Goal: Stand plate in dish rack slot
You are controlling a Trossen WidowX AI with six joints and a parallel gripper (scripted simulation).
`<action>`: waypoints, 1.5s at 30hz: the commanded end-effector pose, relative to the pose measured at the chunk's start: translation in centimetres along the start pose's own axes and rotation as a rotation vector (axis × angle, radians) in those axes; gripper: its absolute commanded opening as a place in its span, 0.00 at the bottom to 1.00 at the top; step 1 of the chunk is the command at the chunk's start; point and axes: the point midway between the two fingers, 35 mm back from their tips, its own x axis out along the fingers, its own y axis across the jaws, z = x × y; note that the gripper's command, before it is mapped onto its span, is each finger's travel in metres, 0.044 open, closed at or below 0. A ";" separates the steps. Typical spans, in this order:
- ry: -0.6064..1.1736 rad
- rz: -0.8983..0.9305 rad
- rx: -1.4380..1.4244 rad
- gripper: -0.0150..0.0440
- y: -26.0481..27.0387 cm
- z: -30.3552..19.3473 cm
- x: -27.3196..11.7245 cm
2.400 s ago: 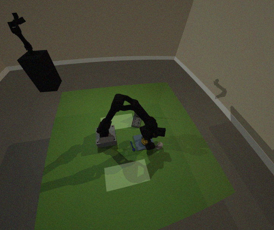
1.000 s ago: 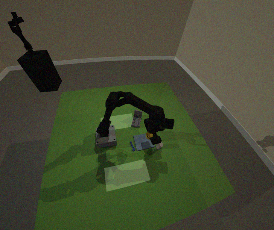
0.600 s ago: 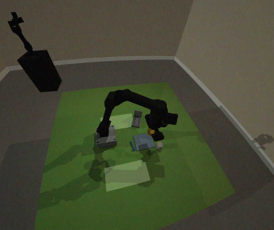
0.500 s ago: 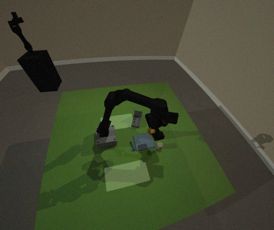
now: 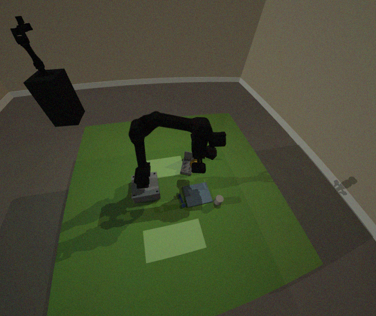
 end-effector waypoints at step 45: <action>-0.338 0.689 -0.351 0.25 6.3 2.4 12.0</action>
